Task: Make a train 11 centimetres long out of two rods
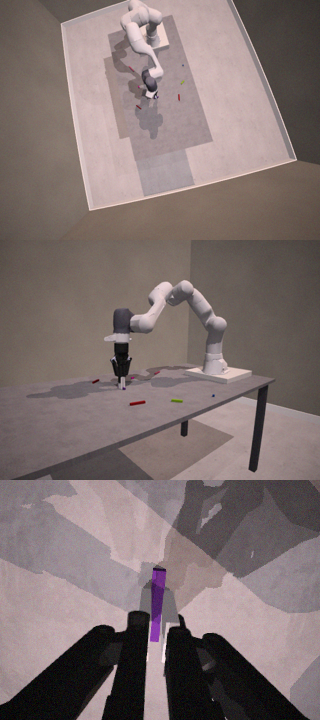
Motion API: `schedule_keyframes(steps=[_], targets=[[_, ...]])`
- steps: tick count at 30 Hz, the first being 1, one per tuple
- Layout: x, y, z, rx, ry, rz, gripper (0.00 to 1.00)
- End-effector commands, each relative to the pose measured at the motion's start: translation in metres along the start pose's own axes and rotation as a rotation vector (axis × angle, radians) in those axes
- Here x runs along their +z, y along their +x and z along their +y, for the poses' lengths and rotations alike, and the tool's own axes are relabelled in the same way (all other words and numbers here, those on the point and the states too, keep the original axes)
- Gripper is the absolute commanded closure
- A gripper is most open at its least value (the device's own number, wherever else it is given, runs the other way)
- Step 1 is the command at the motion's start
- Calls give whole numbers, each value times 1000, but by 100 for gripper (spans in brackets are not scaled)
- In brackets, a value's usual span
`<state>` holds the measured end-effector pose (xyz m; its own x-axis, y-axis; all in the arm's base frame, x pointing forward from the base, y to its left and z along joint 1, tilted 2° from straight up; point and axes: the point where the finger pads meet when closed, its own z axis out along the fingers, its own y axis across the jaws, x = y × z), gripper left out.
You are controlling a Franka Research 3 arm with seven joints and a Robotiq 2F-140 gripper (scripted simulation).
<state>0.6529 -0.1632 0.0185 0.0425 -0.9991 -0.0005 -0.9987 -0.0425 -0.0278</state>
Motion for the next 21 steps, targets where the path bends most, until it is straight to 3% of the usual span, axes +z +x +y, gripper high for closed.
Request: schedule_keyframes(steps=[1, 13, 21], targets=[[1, 0, 0, 4, 1, 1, 88], [1, 0, 0, 4, 1, 1, 88], [-18, 0, 0, 4, 1, 1, 88]])
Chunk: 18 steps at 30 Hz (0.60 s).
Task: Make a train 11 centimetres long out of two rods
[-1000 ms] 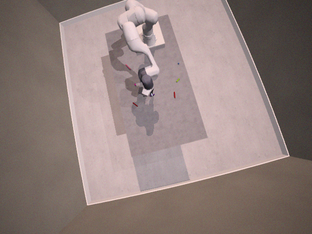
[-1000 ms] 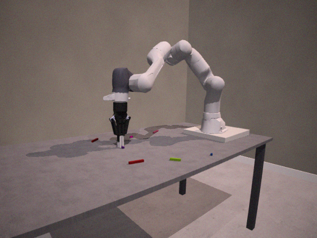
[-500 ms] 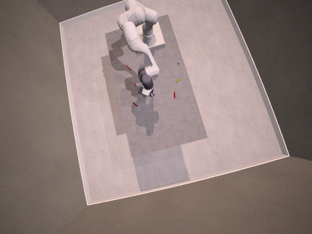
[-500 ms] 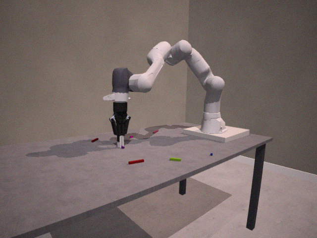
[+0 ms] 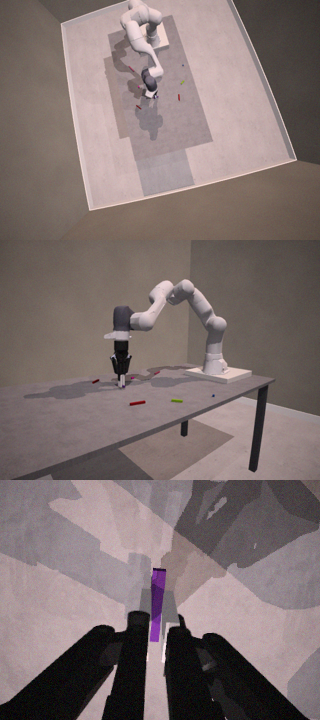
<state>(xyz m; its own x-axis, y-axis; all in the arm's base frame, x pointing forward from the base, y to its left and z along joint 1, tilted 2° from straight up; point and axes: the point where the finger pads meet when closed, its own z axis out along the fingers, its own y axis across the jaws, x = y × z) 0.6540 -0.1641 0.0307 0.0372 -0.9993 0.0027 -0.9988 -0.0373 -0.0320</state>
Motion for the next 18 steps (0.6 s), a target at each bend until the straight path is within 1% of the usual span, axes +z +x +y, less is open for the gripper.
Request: schedule_keyframes(steps=[1, 7, 10, 13, 18], targets=[[-12, -1, 1, -1, -3, -2, 88], [-57, -1, 1, -1, -3, -2, 88], [-75, -1, 1, -1, -3, -2, 88], [-85, -1, 1, -1, -3, -2, 88], [-87, -1, 1, -1, -3, -2, 88]])
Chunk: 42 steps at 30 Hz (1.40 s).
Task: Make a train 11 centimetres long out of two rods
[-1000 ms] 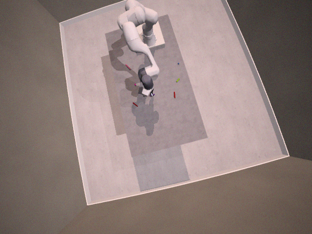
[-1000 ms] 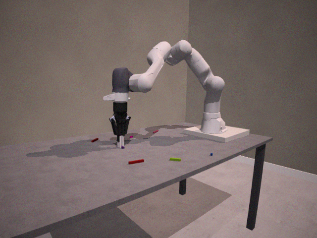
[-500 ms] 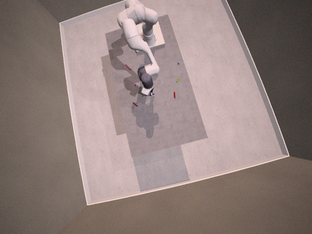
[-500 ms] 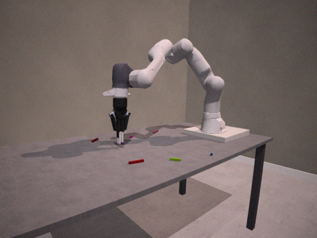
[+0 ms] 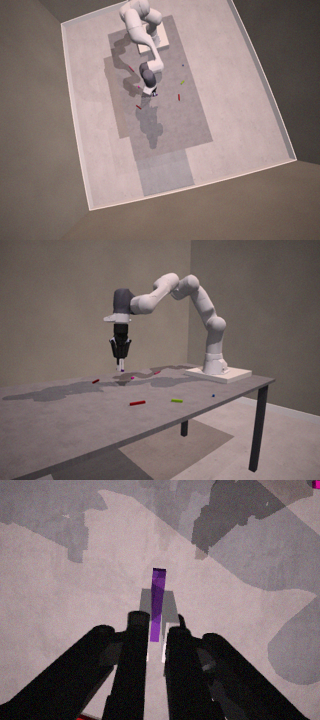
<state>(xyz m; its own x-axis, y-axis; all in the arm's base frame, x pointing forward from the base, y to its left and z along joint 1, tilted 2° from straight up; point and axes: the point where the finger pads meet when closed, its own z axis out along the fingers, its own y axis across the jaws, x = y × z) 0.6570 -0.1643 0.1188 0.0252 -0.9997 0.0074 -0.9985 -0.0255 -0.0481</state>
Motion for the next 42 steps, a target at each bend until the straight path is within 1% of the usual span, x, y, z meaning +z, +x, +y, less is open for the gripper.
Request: schedule_keyframes(steps=[1, 7, 8, 9, 11, 14, 16, 17, 19, 24, 31, 33, 34, 35, 42], targets=[[1, -1, 7, -13, -19, -7, 88], [1, -3, 6, -17, -20, -8, 88], [1, -18, 5, -42, -20, -8, 88], [1, -43, 5, -85, -21, -10, 88], [1, -55, 4, -105, -21, -10, 88], [1, -86, 5, -160, -22, -12, 88], [1, -86, 5, -160, -22, -12, 88], [1, -119, 8, -218, -22, -13, 88], [1, -138, 10, -253, -22, -13, 88], [0, -198, 20, -364, -22, -14, 88], [-2, -283, 46, -531, -18, -14, 88], [-2, -283, 46, -531, -18, -14, 88], [-2, -289, 48, -545, -17, -14, 88], [-2, -290, 49, -547, -17, -14, 88], [-2, -290, 49, -547, -17, -14, 88]])
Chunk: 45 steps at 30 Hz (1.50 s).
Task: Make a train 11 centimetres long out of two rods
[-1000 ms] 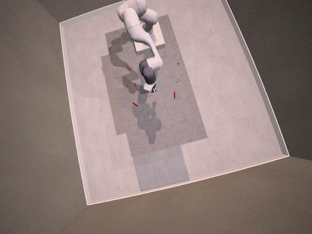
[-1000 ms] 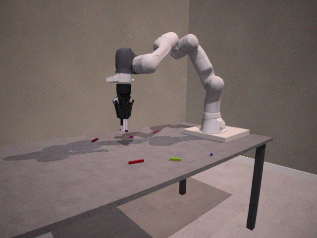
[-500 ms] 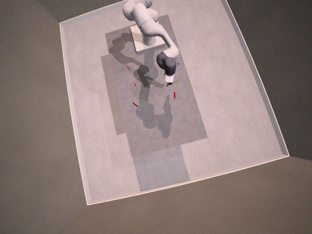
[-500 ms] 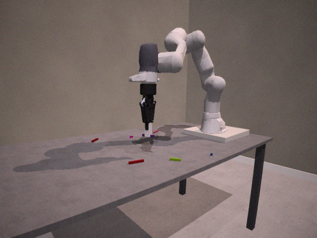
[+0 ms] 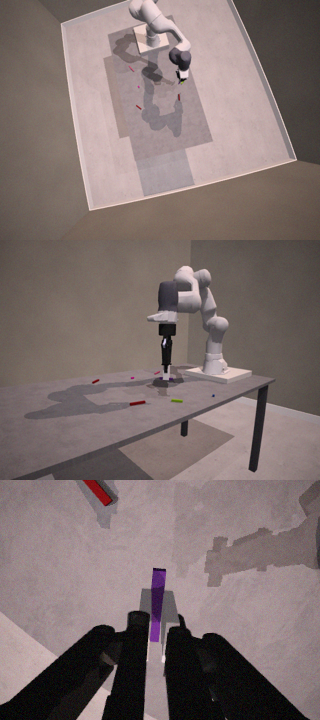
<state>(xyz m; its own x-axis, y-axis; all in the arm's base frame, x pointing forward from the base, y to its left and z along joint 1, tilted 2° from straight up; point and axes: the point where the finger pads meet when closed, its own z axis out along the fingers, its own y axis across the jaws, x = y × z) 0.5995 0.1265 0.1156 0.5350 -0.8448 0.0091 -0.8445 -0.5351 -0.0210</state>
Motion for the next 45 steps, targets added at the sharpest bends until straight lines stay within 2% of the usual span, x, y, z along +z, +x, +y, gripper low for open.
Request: schedule_keyframes(steps=[1, 12, 23, 25, 34, 45], targets=[[-1, 2, 0, -8, 4, 4, 88], [7, 3, 0, -7, 3, 6, 88], [50, 4, -1, -7, 3, 6, 88], [50, 4, -1, -7, 3, 6, 88], [81, 4, -2, -7, 3, 6, 88], [87, 5, -2, -7, 3, 6, 88]])
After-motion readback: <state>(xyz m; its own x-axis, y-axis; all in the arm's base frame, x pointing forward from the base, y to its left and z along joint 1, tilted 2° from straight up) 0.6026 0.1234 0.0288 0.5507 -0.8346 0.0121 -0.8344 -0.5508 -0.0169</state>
